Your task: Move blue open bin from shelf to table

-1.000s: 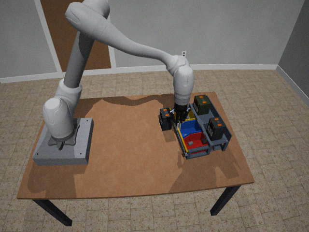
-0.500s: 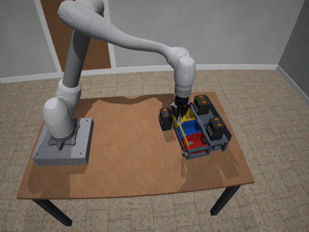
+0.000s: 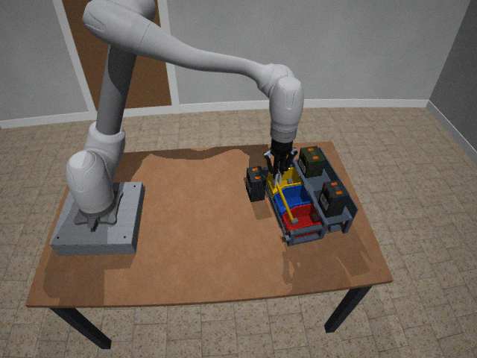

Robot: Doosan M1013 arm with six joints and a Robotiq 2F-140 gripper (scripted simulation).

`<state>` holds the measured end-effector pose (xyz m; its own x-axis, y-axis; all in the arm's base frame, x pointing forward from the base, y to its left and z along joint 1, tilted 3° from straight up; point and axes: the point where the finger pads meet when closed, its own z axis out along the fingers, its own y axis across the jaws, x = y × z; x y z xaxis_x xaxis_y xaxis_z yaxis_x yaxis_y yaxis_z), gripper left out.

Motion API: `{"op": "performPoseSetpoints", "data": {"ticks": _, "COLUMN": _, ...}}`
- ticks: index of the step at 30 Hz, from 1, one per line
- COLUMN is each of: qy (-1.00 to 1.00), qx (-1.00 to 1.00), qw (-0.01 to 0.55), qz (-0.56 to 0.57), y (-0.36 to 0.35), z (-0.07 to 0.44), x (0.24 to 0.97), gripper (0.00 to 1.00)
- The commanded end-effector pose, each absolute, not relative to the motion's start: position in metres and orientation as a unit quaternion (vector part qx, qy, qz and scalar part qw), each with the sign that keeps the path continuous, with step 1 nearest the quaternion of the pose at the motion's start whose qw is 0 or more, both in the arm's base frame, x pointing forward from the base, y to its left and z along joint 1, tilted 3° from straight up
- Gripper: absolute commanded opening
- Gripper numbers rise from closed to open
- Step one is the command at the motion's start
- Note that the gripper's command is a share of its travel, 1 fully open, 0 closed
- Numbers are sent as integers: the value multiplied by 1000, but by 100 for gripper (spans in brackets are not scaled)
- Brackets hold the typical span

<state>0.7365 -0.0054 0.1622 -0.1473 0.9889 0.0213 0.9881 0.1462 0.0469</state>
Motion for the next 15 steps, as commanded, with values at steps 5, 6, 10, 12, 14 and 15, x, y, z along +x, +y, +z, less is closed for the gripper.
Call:
{"op": "performPoseSetpoints", "data": {"ticks": 5, "qy": 757, "qx": 653, "qw": 7, "qz": 25, "y": -5, "z": 163, "x": 736, "gripper": 0}}
{"op": "performPoseSetpoints", "data": {"ticks": 6, "qy": 757, "qx": 653, "qw": 7, "qz": 25, "y": -5, "z": 161, "x": 736, "gripper": 0}}
{"op": "performPoseSetpoints", "data": {"ticks": 10, "qy": 757, "qx": 653, "qw": 7, "qz": 25, "y": -5, "z": 153, "x": 737, "gripper": 0}}
{"op": "performPoseSetpoints", "data": {"ticks": 12, "qy": 757, "qx": 653, "qw": 7, "qz": 25, "y": -5, "z": 153, "x": 737, "gripper": 0}}
{"op": "performPoseSetpoints", "data": {"ticks": 14, "qy": 757, "qx": 653, "qw": 7, "qz": 25, "y": -5, "z": 153, "x": 737, "gripper": 0}}
{"op": "performPoseSetpoints", "data": {"ticks": 15, "qy": 757, "qx": 653, "qw": 7, "qz": 25, "y": -5, "z": 153, "x": 737, "gripper": 0}}
